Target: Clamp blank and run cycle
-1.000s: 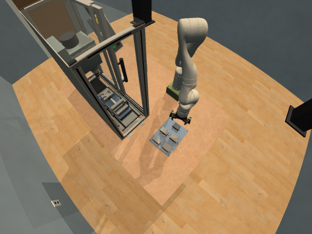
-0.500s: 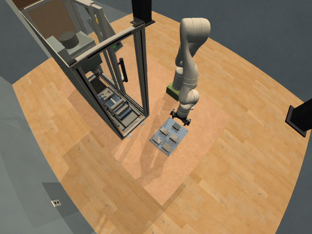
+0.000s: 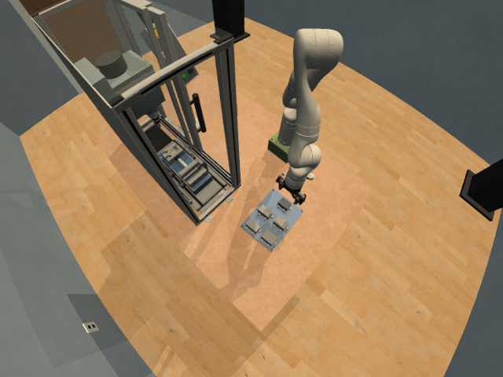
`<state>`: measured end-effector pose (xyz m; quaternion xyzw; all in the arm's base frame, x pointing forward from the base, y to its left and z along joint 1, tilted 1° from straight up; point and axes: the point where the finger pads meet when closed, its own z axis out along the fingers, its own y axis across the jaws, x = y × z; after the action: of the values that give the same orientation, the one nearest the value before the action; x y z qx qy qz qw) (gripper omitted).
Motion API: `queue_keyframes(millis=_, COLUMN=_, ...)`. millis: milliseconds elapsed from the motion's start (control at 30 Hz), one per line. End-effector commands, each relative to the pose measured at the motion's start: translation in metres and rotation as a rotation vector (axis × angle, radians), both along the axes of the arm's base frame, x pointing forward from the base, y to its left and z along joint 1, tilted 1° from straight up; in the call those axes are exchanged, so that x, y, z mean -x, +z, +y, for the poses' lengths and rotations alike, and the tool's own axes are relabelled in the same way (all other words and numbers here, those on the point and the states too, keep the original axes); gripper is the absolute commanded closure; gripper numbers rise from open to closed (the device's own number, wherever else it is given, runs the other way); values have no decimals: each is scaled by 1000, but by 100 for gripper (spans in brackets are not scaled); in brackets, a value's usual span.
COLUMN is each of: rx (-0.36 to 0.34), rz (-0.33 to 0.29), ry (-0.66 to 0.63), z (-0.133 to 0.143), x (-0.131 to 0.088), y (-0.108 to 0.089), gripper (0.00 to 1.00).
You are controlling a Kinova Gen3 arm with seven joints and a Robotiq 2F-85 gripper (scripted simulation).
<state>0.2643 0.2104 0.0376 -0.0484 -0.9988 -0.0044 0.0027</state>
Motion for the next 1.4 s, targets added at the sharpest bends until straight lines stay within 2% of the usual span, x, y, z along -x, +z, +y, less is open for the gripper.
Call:
queue_keyframes(millis=0, rx=-2, rz=-3, ry=-4, z=1, x=2, y=1, gripper=0)
queue_keyframes(millis=67, rx=-2, rz=-3, ry=-4, z=1, x=2, y=1, gripper=0)
queue_keyframes(millis=233, rx=-2, rz=-2, ry=-229, z=1, x=2, y=1, gripper=0)
queue_keyframes(millis=633, rx=-2, rz=-2, ry=-229, z=1, x=2, y=1, gripper=0)
queue_keyframes(millis=800, rx=-3, rz=-3, ry=-376, z=1, x=2, y=1, gripper=0)
queue_keyframes(millis=1200, rx=-3, rz=-3, ry=-376, z=1, x=2, y=1, gripper=0)
queue_keyframes(millis=1367, rx=-1, rz=1, ry=-599, z=1, x=0, y=1, gripper=0)
